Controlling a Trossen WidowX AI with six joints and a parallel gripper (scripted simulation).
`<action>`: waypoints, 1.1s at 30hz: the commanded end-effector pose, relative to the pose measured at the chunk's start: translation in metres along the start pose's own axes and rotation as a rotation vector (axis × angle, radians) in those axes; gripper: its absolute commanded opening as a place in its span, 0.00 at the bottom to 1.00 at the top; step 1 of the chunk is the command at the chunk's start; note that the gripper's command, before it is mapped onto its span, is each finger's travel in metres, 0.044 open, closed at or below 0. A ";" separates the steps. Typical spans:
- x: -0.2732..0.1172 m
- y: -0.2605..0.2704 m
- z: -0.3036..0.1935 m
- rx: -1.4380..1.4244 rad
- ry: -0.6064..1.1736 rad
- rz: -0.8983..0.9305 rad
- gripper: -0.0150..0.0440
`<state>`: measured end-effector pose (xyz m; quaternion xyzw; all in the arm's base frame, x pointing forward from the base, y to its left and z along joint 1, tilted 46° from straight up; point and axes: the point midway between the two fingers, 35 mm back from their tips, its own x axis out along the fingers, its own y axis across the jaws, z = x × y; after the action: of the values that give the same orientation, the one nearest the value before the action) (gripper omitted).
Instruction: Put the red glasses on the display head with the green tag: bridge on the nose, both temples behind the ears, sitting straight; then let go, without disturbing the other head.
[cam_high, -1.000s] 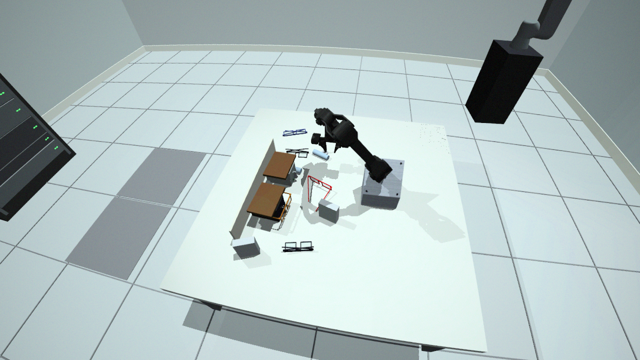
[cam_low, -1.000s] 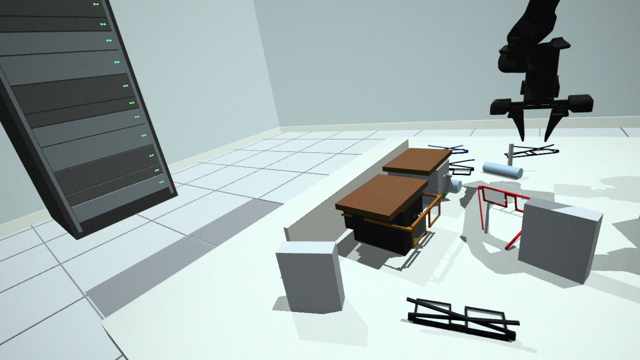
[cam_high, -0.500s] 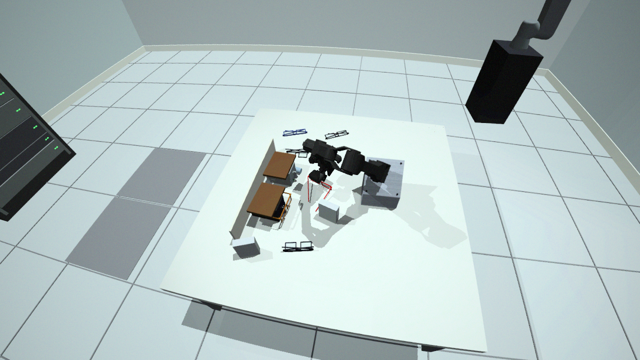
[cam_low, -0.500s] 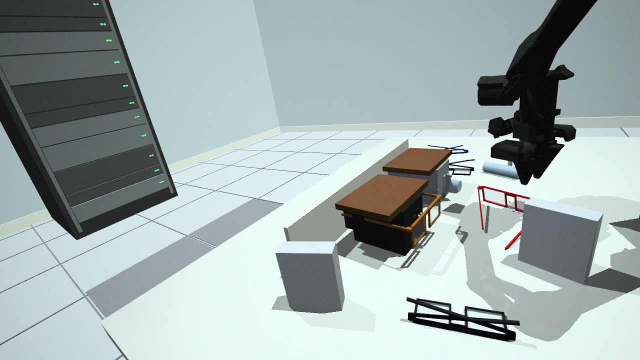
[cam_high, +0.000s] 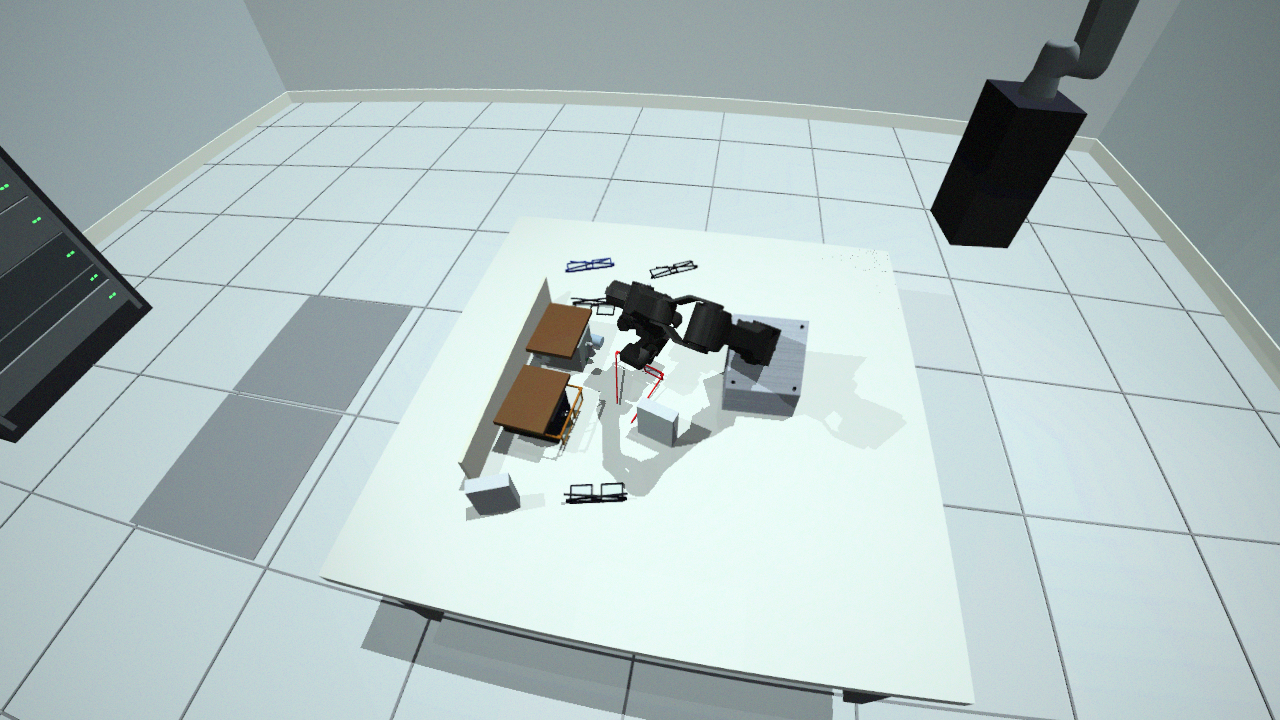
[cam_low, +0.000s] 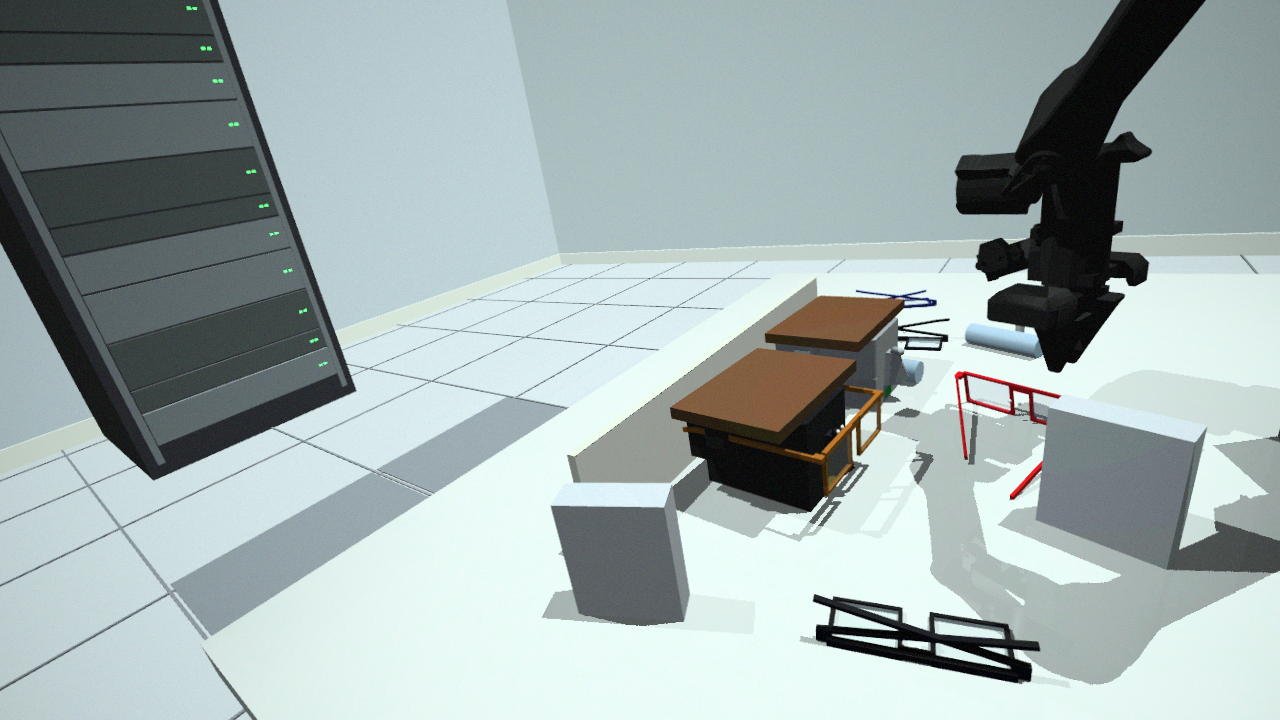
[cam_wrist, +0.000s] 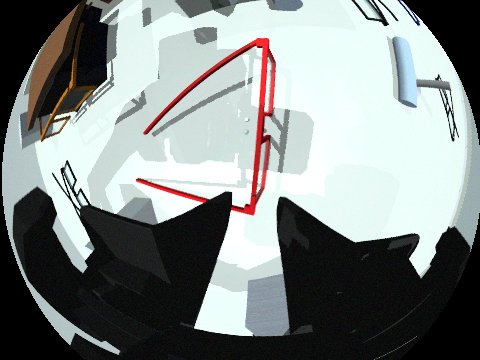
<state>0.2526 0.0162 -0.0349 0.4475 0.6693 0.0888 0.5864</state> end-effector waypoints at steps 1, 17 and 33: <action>-0.001 0.002 0.000 -0.013 -0.005 0.005 0.46; 0.016 0.000 0.002 -0.013 -0.006 0.004 0.46; 0.042 -0.002 0.003 -0.012 -0.005 0.005 0.46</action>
<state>0.2611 0.0385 -0.0599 0.4407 0.6621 0.0951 0.5986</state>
